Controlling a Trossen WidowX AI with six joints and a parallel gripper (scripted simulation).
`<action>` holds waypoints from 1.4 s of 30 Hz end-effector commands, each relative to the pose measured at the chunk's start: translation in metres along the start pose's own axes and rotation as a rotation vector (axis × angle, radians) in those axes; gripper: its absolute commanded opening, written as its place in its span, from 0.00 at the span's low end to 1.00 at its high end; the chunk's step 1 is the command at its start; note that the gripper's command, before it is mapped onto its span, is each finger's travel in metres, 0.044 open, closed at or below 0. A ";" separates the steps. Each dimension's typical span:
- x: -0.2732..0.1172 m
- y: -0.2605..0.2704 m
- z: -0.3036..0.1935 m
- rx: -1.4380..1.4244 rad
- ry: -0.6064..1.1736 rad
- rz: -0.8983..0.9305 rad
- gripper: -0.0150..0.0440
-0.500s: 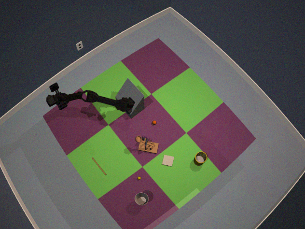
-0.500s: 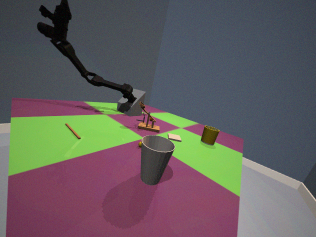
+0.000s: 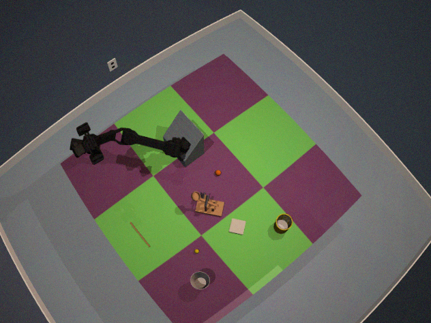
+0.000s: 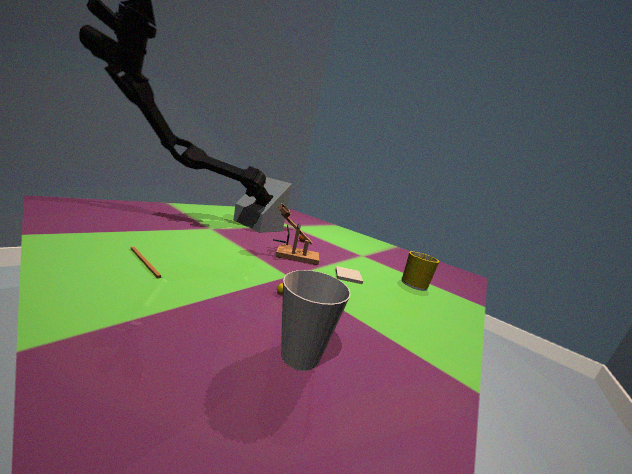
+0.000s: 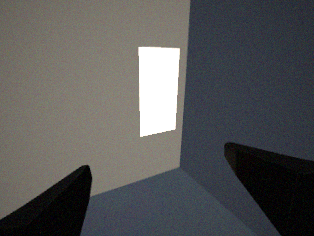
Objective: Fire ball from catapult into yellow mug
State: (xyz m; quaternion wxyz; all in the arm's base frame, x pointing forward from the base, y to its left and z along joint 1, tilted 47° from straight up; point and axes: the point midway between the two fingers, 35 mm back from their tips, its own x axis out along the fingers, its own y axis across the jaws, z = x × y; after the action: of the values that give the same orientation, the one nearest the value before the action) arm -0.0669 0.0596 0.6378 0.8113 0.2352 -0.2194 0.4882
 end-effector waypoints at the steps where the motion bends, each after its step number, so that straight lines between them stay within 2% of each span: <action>1: 0.020 -0.034 -0.012 0.013 0.034 -0.093 1.00; 15: 0.065 -0.156 -0.068 0.022 0.186 -0.440 1.00; 22: 0.067 -0.197 -0.084 -0.053 0.226 -0.566 1.00; 32: 0.066 -0.274 -0.135 -0.089 0.410 -0.782 1.00; 42: 0.046 -0.340 -0.190 -0.135 0.631 -0.975 1.00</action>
State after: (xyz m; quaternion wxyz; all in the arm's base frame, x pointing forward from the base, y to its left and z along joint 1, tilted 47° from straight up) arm 0.2679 0.0674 0.4753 0.9807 0.1196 0.1082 0.1105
